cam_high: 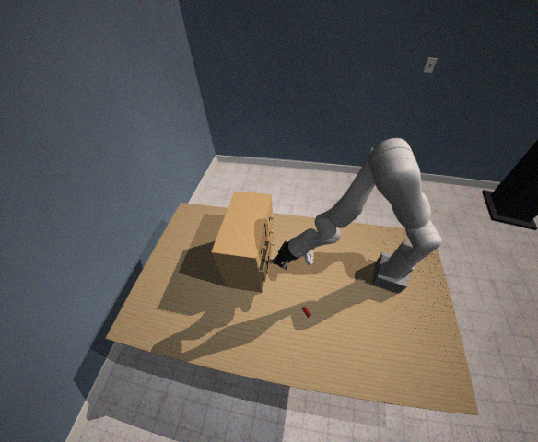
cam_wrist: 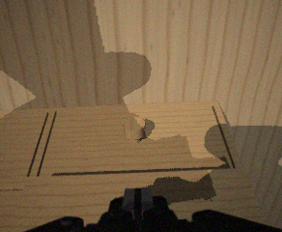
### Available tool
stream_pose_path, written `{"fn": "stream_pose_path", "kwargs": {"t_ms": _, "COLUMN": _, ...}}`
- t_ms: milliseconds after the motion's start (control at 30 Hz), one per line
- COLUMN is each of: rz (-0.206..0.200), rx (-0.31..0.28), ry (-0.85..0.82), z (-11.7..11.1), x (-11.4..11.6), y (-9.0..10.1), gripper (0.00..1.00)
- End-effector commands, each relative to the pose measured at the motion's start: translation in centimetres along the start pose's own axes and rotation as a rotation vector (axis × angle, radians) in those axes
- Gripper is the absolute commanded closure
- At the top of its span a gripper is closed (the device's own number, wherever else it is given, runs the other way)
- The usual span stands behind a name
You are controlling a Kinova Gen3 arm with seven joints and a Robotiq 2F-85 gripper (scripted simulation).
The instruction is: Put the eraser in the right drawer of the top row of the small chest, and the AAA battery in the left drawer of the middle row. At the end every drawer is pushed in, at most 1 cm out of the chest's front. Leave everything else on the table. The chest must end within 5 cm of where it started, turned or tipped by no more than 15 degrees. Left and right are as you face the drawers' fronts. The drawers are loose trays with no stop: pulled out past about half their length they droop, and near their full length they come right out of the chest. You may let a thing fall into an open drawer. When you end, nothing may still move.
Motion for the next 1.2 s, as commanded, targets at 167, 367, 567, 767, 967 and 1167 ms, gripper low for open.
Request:
{"fn": "stream_pose_path", "kwargs": {"t_ms": 167, "rz": -0.001, "rx": -0.005, "ry": -0.003, "z": 0.7, "x": -0.1, "y": -0.4, "gripper": 1.00}}
{"fn": "stream_pose_path", "kwargs": {"t_ms": 367, "rz": -0.001, "rx": -0.005, "ry": -0.003, "z": 1.1, "x": -0.1, "y": -0.7, "gripper": 1.00}}
{"fn": "stream_pose_path", "kwargs": {"t_ms": 567, "rz": -0.001, "rx": -0.005, "ry": -0.003, "z": 1.4, "x": -0.1, "y": -0.8, "gripper": 1.00}}
{"fn": "stream_pose_path", "kwargs": {"t_ms": 767, "rz": -0.001, "rx": -0.005, "ry": -0.003, "z": 1.5, "x": -0.1, "y": -0.9, "gripper": 1.00}}
{"fn": "stream_pose_path", "kwargs": {"t_ms": 967, "rz": -0.001, "rx": -0.005, "ry": -0.003, "z": 1.5, "x": -0.1, "y": -0.9, "gripper": 1.00}}
{"fn": "stream_pose_path", "kwargs": {"t_ms": 1167, "rz": -0.001, "rx": -0.005, "ry": -0.003, "z": 1.5, "x": -0.1, "y": -0.9, "gripper": 1.00}}
Point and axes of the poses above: the point where the finger pads meet when closed, its own y axis back along the fingers, its own x axis across the jaws, z = x × y, the point moved 2 cm from there along y, back along the fingers, and after that the axes turned 3 degrees about -y, right-handed, at the moved point
